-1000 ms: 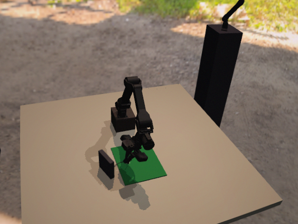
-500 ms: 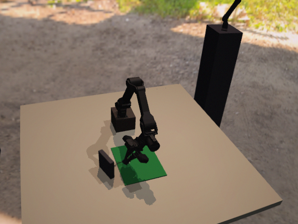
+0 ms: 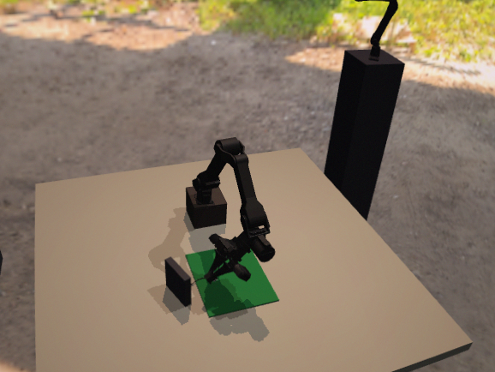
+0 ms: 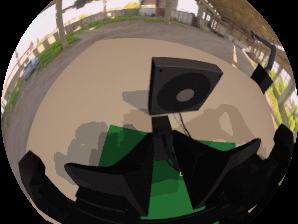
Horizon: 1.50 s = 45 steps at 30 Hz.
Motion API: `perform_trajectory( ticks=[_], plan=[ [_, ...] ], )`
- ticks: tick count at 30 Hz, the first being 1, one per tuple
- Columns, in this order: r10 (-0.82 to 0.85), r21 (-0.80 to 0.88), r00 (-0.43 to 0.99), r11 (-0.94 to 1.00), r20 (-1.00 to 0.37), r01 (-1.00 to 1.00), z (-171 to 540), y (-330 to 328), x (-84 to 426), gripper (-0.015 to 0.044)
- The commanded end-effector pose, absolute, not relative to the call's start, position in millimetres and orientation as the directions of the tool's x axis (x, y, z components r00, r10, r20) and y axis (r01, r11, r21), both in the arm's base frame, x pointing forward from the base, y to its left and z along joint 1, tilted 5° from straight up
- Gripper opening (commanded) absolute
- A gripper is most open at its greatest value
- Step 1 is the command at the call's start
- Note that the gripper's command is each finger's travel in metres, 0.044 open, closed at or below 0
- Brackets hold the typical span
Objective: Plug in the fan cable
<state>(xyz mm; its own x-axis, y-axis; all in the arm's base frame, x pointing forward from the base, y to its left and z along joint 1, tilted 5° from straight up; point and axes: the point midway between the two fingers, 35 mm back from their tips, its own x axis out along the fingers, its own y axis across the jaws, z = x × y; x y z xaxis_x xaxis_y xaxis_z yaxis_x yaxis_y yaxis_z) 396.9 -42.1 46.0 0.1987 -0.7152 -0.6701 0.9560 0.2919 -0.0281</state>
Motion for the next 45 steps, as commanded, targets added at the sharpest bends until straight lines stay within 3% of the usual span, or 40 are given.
perform_trajectory(
  ticks=[1,38,45],
  plan=[
    [-0.749,-0.034,0.205,0.289,-0.63,0.957,41.4,-40.7,394.1,0.0],
    [-0.91,0.102,0.368,0.354,-0.19,0.93,58.9,-10.3,383.3,0.0],
    [-0.908,0.107,0.368,0.353,-0.2,0.93,64.8,-10.5,384.6,0.0]
  ],
)
